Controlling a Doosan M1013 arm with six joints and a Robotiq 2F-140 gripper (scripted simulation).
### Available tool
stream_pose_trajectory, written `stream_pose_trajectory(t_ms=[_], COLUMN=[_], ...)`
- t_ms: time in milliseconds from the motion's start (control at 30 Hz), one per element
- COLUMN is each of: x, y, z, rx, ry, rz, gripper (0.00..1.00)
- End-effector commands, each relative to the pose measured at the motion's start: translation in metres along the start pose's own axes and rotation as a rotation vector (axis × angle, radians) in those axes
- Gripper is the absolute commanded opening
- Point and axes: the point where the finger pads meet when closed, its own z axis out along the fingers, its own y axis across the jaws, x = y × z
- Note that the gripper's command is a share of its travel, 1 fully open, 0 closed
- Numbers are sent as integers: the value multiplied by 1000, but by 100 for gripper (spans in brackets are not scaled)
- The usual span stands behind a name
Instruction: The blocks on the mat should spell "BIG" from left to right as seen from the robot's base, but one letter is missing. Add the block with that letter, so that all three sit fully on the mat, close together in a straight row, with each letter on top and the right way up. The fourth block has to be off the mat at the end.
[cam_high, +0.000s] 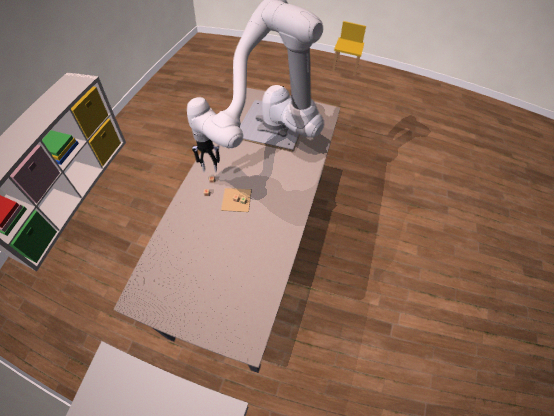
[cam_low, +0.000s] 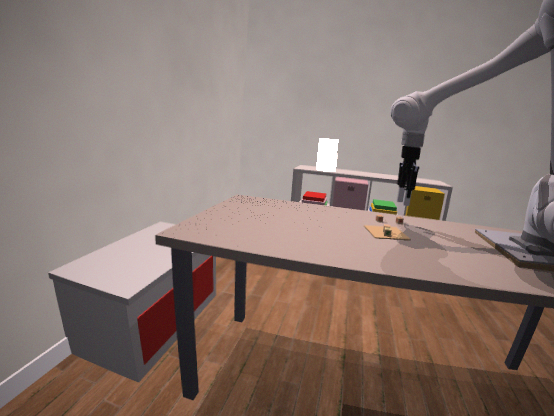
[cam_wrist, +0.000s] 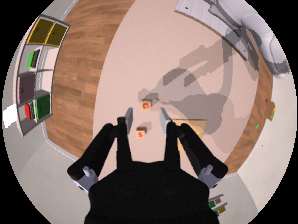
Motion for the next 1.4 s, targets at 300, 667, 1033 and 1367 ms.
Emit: stream_pose_trajectory(t_ms=[300, 667, 1033, 1367], x=[0, 0, 0, 0], y=[0, 0, 0, 0], z=[0, 3, 15, 27], rx=[0, 0, 0, 0], ry=[0, 0, 0, 0], rz=[0, 0, 0, 0], gripper=[37, 37, 37, 37])
